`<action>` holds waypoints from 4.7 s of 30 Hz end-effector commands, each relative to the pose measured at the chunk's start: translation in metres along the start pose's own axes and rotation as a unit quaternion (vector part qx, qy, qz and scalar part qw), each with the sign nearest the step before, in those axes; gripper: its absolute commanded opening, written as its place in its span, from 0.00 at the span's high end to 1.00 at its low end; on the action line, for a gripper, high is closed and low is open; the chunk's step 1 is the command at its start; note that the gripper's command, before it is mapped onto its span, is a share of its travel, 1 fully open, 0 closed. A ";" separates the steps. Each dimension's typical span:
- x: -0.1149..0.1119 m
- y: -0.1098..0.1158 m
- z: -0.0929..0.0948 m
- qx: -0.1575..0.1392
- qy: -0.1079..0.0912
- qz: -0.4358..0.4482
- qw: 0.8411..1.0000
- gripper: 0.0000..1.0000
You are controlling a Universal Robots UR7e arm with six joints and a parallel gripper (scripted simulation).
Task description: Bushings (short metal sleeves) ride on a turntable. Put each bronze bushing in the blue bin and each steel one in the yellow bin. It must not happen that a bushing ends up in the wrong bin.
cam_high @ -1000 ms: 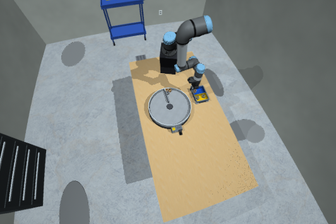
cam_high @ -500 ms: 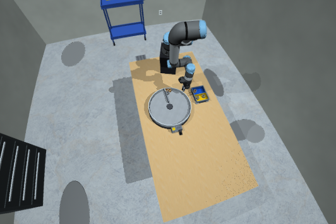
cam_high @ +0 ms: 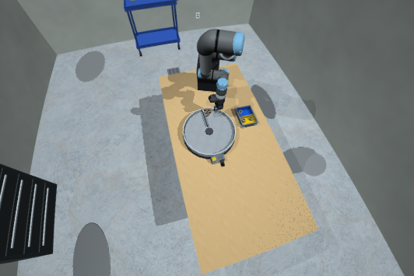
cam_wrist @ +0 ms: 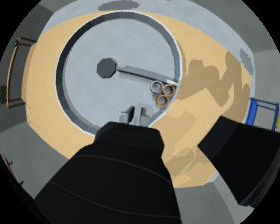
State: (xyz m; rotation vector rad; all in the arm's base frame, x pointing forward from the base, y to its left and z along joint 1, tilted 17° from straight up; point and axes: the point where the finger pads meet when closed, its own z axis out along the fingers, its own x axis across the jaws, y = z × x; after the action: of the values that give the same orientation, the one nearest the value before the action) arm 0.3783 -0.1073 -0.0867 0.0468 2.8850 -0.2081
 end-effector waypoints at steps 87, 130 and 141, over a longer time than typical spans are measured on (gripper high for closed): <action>0.025 -0.061 0.074 -0.002 -0.003 -0.005 1.000 0.60; 0.025 -0.061 0.073 -0.002 -0.003 -0.006 1.000 1.00; 0.025 -0.061 0.073 -0.002 -0.004 -0.006 1.000 1.00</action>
State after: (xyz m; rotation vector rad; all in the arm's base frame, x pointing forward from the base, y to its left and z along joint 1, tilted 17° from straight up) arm 0.3688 -0.1778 -0.1552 0.0292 2.8799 -0.2030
